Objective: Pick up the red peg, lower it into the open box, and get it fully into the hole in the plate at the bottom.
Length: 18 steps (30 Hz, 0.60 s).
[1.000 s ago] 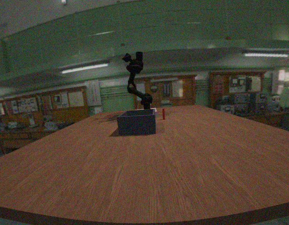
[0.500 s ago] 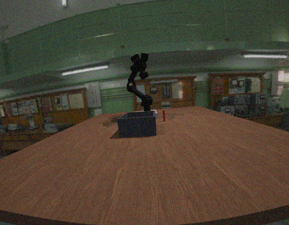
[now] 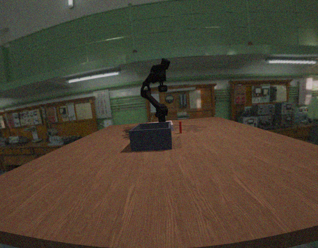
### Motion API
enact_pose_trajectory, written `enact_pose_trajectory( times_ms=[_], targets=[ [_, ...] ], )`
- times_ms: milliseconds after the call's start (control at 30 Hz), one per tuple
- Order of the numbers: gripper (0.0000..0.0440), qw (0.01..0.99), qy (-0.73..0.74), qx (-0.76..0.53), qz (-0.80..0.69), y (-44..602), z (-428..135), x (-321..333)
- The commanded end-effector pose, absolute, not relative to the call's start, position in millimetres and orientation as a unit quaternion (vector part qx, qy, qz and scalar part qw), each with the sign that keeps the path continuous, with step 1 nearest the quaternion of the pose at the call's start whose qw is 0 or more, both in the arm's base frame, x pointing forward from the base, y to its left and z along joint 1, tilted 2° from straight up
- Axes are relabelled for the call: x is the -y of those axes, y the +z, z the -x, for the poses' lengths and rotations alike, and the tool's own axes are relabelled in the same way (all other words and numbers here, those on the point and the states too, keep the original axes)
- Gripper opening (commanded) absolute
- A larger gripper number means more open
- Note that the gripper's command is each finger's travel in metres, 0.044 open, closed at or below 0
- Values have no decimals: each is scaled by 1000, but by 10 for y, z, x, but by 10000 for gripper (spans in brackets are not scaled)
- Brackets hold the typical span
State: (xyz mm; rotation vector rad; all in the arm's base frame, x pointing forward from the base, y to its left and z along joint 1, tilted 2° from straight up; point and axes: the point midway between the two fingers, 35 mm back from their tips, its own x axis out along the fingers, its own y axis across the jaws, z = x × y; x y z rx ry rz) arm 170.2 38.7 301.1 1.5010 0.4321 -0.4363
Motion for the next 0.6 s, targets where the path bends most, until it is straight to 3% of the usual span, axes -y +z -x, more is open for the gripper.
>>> enact_pose_trajectory(
  times_ms=[0,567],
  targets=[
    [440,712,-203,-254,-622,2784,-1717,-542],
    [440,741,-228,-465,-427,1941,-1646,-976]
  ],
)
